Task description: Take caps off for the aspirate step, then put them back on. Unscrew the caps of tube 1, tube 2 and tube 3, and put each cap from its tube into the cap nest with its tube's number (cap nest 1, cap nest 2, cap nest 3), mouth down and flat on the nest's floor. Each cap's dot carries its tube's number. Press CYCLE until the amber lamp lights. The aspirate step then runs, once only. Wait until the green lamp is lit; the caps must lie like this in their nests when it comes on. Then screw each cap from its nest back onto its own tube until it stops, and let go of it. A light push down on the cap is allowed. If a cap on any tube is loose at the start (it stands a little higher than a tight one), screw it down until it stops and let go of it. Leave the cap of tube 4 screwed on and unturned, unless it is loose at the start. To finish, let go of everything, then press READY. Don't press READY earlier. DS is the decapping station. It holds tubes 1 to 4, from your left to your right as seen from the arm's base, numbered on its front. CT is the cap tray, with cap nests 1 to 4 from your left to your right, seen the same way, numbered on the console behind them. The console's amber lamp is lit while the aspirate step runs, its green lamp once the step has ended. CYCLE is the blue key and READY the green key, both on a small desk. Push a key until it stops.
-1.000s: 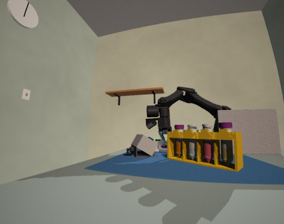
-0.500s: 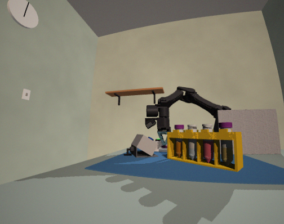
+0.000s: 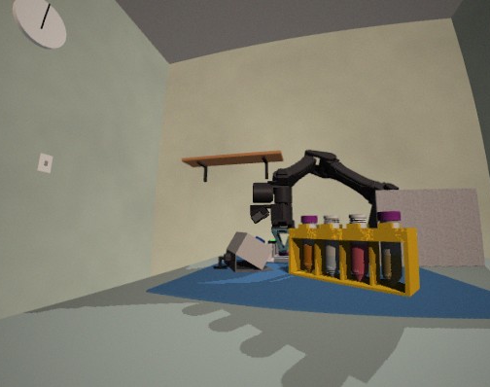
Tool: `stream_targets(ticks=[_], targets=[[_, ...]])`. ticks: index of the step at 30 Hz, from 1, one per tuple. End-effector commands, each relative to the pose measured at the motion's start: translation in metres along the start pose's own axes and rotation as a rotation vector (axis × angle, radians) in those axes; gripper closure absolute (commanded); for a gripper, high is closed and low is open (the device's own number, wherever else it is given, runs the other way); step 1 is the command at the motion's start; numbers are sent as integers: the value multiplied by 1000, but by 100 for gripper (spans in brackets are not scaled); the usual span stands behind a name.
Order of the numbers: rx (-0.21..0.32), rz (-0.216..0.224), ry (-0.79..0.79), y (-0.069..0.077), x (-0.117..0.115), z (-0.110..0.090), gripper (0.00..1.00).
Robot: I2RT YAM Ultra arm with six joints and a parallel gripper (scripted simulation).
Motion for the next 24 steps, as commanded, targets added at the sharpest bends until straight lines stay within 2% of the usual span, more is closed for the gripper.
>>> stream_targets(ticks=[1,24], targets=[[-18,0,-1,3,1,3,53],[-17,0,-1,0,-1,2,53]])
Point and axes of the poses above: the point where the finger pads meet when closed, its own y axis back along the fingers, its own x axis across the jaws, z = x × y, the point moved 3 cm from there along y, back along the fingers
